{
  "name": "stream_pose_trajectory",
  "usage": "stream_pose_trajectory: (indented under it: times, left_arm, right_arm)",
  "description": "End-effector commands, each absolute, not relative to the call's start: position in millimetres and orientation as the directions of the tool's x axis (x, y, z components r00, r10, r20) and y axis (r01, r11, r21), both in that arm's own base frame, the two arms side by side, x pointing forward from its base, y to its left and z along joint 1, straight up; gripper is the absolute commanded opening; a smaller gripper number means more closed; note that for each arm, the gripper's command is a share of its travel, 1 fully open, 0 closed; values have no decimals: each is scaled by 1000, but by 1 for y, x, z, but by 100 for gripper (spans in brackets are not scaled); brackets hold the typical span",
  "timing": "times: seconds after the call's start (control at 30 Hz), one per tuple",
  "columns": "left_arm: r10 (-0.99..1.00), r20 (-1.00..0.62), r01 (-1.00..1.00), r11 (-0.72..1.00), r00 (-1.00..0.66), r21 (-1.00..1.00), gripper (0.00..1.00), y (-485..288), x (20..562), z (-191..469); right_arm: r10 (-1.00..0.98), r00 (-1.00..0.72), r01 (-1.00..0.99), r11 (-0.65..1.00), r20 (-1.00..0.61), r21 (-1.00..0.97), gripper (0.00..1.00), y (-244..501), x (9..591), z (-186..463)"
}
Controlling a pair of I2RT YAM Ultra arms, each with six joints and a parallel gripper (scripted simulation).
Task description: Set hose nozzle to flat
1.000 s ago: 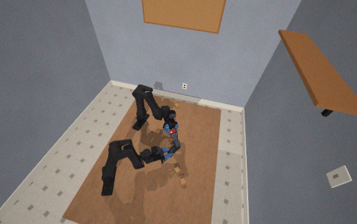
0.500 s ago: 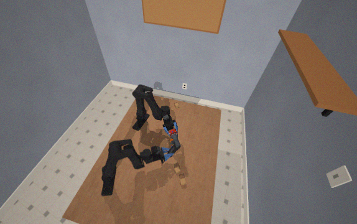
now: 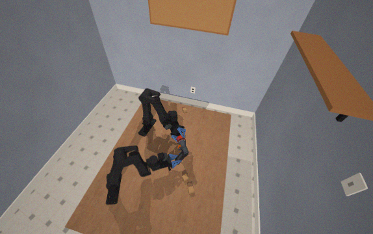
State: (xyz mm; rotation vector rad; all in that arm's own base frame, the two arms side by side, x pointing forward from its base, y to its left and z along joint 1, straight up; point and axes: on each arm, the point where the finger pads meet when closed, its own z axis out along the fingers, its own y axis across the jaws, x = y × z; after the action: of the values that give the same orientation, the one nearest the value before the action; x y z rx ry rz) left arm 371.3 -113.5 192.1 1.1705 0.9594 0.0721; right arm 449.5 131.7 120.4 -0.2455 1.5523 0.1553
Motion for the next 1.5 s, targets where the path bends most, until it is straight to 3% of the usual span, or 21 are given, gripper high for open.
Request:
stream_pose_trajectory:
  times: [0.0, 0.17, 0.2, 0.23, 0.77, 1.47]
  left_arm:
    - [619, -346, 223, 269, 705, 937, 0, -118, 368, 196]
    - [671, -115, 53, 112, 732, 992, 0, -118, 369, 197]
    - [664, -186, 108, 157, 724, 982, 0, -118, 368, 196]
    - [650, -202, 110, 181, 733, 977, 87, -117, 372, 201]
    - [659, -208, 110, 188, 723, 976, 87, -112, 373, 202]
    - [660, -215, 117, 190, 720, 975, 87, -73, 333, 193]
  right_arm:
    - [30, 193, -265, 964, -981, -22, 36, 138, 450, 182]
    - [30, 193, -265, 964, -981, -22, 36, 138, 450, 182]
    - [30, 193, -265, 964, -981, -22, 36, 138, 450, 182]
    - [30, 193, -265, 964, -981, -22, 36, 138, 450, 182]
    - [30, 192, -257, 966, -981, -21, 36, 136, 451, 182]
    - [30, 193, -257, 966, -981, -21, 36, 136, 451, 182]
